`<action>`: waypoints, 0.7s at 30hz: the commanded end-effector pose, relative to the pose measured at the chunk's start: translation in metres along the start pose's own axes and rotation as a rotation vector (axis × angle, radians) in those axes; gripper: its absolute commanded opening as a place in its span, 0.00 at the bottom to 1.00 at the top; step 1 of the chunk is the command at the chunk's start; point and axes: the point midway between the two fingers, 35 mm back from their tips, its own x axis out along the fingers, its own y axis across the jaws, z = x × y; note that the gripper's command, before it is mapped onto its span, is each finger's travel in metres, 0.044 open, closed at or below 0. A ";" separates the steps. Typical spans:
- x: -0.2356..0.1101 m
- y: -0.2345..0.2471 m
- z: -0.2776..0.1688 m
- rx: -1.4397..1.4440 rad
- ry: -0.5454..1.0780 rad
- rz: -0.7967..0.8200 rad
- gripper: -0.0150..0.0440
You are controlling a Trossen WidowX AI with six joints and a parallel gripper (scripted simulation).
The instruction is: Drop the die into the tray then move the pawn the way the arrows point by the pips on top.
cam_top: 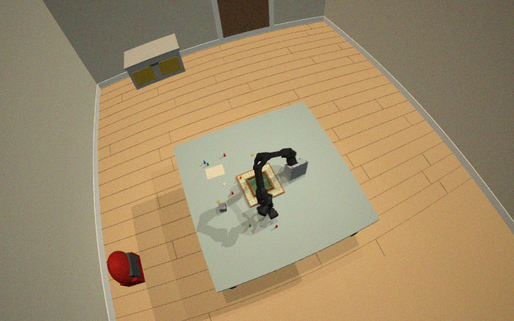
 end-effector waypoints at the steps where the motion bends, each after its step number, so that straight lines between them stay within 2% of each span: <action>1: 0.001 -0.001 0.001 -0.002 -0.004 -0.004 0.42; 5: 0.001 -0.001 0.001 -0.002 -0.004 -0.004 0.37; 8: -0.004 0.000 0.002 -0.003 -0.004 -0.003 0.25; 21: -0.110 0.003 0.005 -0.004 -0.003 0.002 0.25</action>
